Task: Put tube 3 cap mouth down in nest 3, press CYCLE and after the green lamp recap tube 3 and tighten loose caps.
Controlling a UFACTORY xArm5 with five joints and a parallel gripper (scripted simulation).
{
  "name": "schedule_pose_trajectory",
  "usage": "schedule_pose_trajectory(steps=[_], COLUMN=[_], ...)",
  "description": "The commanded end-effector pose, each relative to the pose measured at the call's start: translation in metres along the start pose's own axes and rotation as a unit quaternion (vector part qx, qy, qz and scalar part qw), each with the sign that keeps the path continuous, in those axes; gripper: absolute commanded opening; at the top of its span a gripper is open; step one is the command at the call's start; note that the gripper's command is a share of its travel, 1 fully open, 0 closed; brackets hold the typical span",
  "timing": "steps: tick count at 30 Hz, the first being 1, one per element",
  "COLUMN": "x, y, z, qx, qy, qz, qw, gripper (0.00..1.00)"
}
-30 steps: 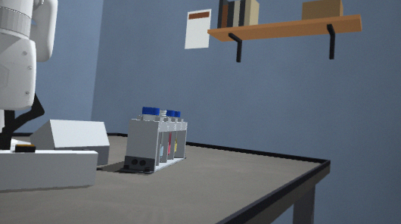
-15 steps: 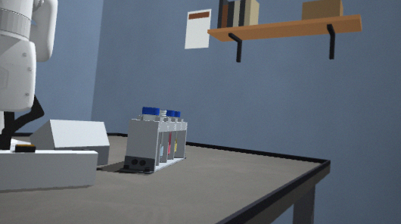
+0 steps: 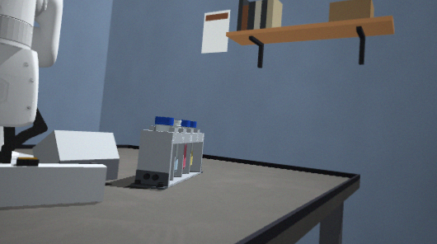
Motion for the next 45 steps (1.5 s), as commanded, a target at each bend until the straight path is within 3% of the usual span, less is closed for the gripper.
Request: schedule_pose_trajectory(steps=[1, 5, 6, 20, 26, 28, 43, 45], x=[0.001, 0.001, 0.001, 0.001, 0.001, 0.001, 0.002, 0.002], y=[0.001, 0.001, 0.001, 0.001, -0.029, -0.029, -0.105, -0.105], z=[-0.001, -0.001, -0.001, -0.001, -0.001, -0.001, 0.0, 0.0], qx=[-0.002, -0.002, -0.002, -0.002, -0.003, -0.003, -0.003, -0.003], qy=[0.0, 0.0, 0.0, 0.0, 0.0, 0.0, 0.0, 0.0], qz=[0.003, 0.003, 0.003, 0.003, 0.003, 0.003, 0.003, 0.003], qw=[1.0, 1.0, 1.0, 1.0, 1.0, 1.0, 1.0, 1.0], gripper=[0.0, 0.0, 0.46, 0.46, 0.46, 0.46, 0.46, 0.46])
Point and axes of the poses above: the point where the finger pads meet when closed, its own y axis out along the fingers, its own x axis across the jaws, z = x × y, the point moved 10 cm from there along -y, back along the fingers, and after that the axes turned 12 degrees about y, right-handed, at the moved point
